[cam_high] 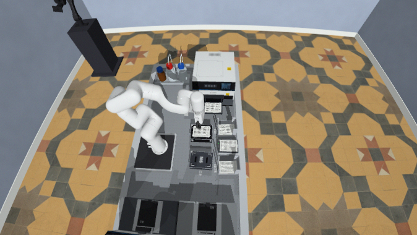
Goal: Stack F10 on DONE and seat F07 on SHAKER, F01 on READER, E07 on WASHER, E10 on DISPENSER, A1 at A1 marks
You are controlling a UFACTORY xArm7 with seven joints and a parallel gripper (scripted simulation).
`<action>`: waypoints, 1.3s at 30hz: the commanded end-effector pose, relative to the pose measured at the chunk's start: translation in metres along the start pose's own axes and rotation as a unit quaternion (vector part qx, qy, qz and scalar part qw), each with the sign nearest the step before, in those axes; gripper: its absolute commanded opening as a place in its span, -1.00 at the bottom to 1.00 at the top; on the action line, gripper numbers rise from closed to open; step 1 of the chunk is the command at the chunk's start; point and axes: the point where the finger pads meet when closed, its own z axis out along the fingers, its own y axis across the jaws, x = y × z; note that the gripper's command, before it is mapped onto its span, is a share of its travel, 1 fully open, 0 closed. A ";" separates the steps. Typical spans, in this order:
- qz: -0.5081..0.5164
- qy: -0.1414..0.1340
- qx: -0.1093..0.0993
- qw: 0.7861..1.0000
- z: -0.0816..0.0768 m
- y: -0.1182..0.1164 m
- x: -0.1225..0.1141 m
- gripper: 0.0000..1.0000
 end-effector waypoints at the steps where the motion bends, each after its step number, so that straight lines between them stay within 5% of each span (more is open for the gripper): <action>1: 0.080 -0.002 0.001 0.997 -0.001 0.000 -0.001 1.00; 8: 0.180 -0.002 0.001 0.984 -0.001 0.000 -0.001 1.00; 21: 0.373 -0.002 0.001 0.928 -0.001 0.000 -0.001 1.00; 30: 0.517 -0.002 0.000 0.856 -0.001 0.000 -0.001 1.00; 36: 0.616 -0.002 0.000 0.788 -0.001 0.000 -0.001 1.00; 39: 0.632 -0.002 0.000 0.775 -0.001 0.000 -0.001 1.00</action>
